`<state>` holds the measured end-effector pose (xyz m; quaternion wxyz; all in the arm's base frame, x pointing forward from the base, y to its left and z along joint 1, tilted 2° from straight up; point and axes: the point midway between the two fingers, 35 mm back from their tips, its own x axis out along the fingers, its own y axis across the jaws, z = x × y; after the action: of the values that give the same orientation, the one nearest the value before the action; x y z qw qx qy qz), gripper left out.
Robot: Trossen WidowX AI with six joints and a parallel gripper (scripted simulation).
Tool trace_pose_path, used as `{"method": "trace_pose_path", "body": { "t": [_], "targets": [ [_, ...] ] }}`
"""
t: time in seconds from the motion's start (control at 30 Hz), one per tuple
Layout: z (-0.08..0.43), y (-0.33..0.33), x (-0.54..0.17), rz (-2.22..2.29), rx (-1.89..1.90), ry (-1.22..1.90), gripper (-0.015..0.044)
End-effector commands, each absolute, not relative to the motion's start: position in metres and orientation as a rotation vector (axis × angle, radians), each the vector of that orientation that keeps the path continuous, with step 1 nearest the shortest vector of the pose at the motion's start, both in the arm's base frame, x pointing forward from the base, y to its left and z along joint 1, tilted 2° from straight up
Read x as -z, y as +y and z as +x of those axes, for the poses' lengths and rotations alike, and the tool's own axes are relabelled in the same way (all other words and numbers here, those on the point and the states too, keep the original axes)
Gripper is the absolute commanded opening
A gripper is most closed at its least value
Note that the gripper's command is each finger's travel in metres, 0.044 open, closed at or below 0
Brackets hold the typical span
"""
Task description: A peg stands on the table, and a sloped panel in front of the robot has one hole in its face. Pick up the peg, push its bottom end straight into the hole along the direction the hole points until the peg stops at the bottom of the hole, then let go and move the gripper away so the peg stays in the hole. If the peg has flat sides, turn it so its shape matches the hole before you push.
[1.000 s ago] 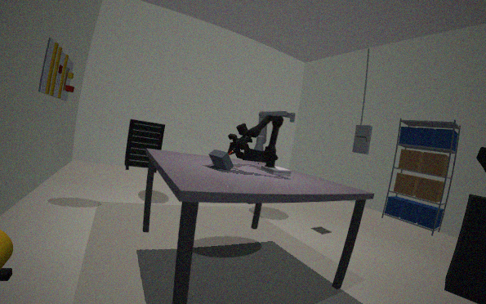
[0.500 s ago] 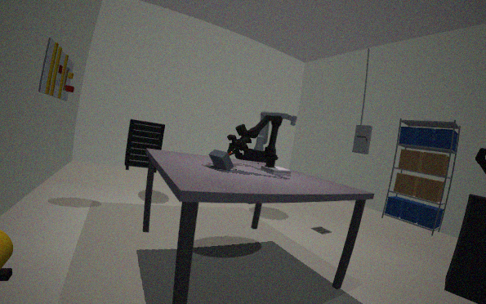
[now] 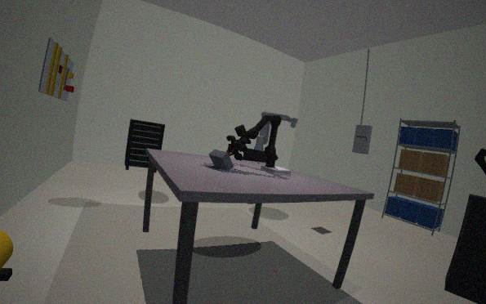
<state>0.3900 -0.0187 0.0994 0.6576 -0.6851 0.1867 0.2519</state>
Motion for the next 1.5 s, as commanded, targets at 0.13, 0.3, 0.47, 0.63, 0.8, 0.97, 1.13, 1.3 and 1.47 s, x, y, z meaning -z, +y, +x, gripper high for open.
{"method": "trace_pose_path", "body": {
  "t": [0.13, 0.3, 0.47, 0.63, 0.8, 0.97, 1.13, 1.3, 1.47],
  "targets": [
    [0.3941, -0.0191, -0.0978, -1.550, -0.564, 0.426, 0.0000],
    [0.3962, -0.0190, -0.0963, -1.550, -0.564, 0.425, 0.0000],
    [0.3980, -0.0190, -0.0954, -1.550, -0.564, 0.425, 0.0000],
    [0.3998, -0.0191, -0.0951, -1.550, -0.564, 0.425, 0.0000],
    [0.4008, -0.0192, -0.0952, -1.550, -0.564, 0.425, 0.0000],
    [0.3988, -0.0184, -0.0935, -1.551, -0.572, 0.424, 0.0000],
    [0.3988, -0.0184, -0.0935, -1.551, -0.572, 0.424, 0.0053],
    [0.3988, -0.0184, -0.0935, -1.551, -0.572, 0.424, 0.0184],
    [0.3988, -0.0184, -0.0935, -1.551, -0.572, 0.424, 0.0315]
  ]
}}
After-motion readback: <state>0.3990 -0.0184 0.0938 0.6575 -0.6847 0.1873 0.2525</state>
